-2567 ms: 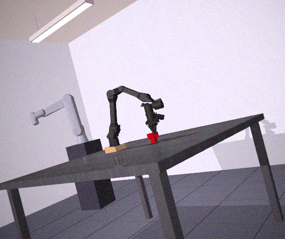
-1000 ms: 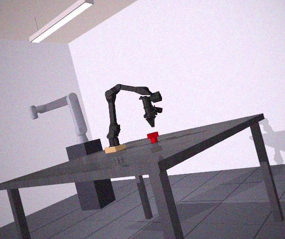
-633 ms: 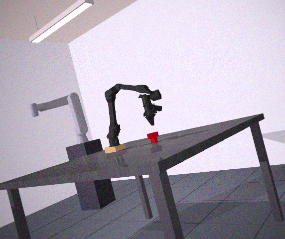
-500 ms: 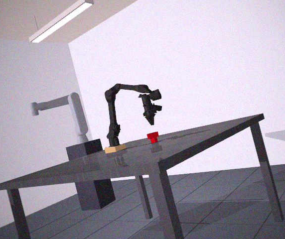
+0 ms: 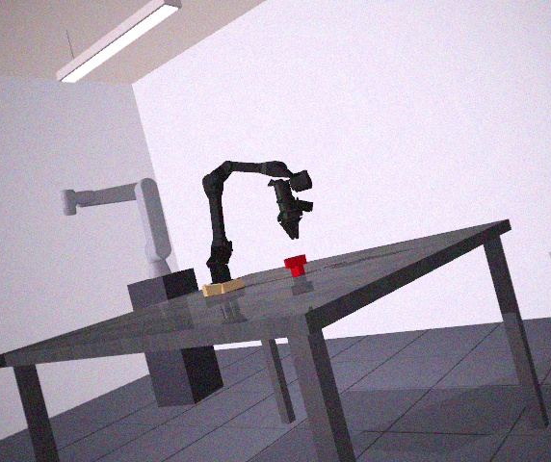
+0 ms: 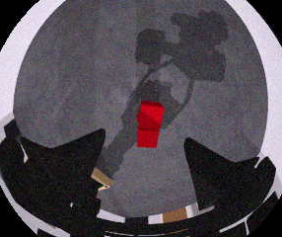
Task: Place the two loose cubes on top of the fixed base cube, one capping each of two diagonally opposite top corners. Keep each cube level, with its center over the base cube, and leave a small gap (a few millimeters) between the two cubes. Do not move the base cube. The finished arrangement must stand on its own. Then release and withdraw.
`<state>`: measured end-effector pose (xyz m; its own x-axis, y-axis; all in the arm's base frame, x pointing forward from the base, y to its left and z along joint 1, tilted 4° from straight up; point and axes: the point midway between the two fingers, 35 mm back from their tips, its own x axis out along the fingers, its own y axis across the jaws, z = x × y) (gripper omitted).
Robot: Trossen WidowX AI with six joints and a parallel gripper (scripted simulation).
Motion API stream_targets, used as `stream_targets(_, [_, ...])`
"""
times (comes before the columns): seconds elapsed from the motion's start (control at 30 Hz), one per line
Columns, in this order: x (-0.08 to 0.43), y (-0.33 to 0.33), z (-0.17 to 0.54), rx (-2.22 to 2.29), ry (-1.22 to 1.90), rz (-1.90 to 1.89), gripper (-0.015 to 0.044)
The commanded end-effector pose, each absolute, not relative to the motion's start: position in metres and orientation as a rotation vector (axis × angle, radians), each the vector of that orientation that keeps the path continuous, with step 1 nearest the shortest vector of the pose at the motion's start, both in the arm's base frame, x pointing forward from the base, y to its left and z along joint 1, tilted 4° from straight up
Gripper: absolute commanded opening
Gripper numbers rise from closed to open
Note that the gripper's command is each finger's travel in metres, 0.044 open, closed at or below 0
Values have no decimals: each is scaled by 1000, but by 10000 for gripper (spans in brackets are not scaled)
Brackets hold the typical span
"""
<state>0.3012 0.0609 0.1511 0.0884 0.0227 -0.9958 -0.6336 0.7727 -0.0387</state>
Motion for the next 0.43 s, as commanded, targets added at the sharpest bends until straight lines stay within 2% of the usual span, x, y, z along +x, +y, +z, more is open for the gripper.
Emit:
stream_targets(0.0, [290,97,151,-542,1411,534,400])
stream_targets(0.17, [262,154,152,-538,1411,537,400])
stream_targets(0.4, [258,161,152,-537,1411,538,400])
